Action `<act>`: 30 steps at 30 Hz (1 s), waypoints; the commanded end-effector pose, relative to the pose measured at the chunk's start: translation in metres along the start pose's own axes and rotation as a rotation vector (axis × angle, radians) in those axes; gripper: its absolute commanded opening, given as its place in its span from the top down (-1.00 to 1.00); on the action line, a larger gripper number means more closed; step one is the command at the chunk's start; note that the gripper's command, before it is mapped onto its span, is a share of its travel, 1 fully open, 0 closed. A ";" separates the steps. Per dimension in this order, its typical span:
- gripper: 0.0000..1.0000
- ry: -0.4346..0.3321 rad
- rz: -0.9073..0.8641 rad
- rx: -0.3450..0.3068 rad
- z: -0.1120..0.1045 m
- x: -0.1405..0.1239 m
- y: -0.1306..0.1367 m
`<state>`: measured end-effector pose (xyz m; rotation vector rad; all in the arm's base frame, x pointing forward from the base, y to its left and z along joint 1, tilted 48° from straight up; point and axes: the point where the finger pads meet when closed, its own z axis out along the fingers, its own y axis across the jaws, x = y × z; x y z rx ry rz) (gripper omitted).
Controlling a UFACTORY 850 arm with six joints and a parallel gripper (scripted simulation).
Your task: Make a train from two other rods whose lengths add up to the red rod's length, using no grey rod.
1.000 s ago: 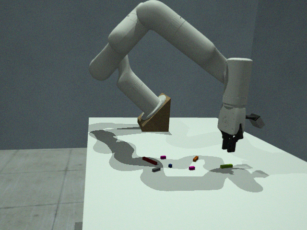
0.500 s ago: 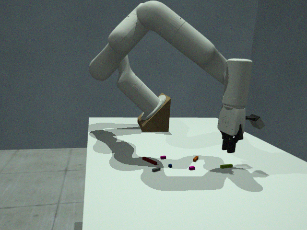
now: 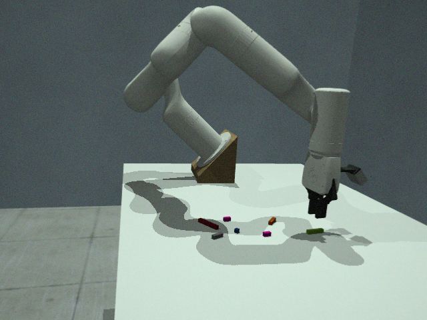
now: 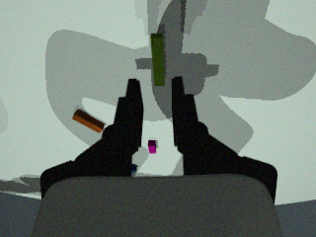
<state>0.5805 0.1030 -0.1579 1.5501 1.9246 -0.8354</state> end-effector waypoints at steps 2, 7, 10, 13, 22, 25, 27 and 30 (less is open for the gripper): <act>0.51 0.001 0.001 -0.002 0.004 0.000 0.001; 0.51 0.001 0.001 -0.002 0.012 0.000 0.001; 0.51 0.001 0.001 -0.002 0.017 0.000 0.001; 0.51 0.001 0.001 -0.002 0.021 0.000 0.001; 0.51 0.001 0.001 -0.002 0.028 0.000 0.001; 0.51 0.001 0.001 -0.002 0.031 0.000 0.001; 0.51 0.001 0.001 -0.002 0.032 0.000 0.001; 0.51 0.001 0.001 -0.002 0.032 0.000 0.001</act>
